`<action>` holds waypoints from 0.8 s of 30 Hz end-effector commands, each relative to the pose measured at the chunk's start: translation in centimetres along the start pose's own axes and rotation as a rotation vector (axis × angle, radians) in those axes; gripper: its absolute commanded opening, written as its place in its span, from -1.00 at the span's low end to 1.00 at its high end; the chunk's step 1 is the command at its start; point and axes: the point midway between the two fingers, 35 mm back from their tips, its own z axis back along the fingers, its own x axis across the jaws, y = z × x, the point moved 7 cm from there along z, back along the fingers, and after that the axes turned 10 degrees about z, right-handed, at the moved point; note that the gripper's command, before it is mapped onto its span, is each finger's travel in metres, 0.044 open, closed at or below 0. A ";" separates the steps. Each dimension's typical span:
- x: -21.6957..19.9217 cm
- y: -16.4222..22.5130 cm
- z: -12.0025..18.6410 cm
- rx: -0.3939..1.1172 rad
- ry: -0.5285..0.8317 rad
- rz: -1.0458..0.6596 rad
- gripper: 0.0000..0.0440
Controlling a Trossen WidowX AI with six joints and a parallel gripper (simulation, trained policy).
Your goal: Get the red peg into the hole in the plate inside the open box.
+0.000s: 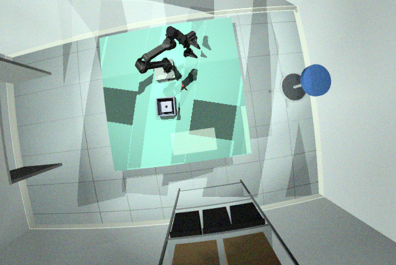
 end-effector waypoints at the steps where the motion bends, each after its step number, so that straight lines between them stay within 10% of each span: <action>1: -0.3 0.2 -0.2 0.003 0.006 -0.034 0.89; 24: -1.2 5.6 -9.8 0.131 0.079 -0.780 0.97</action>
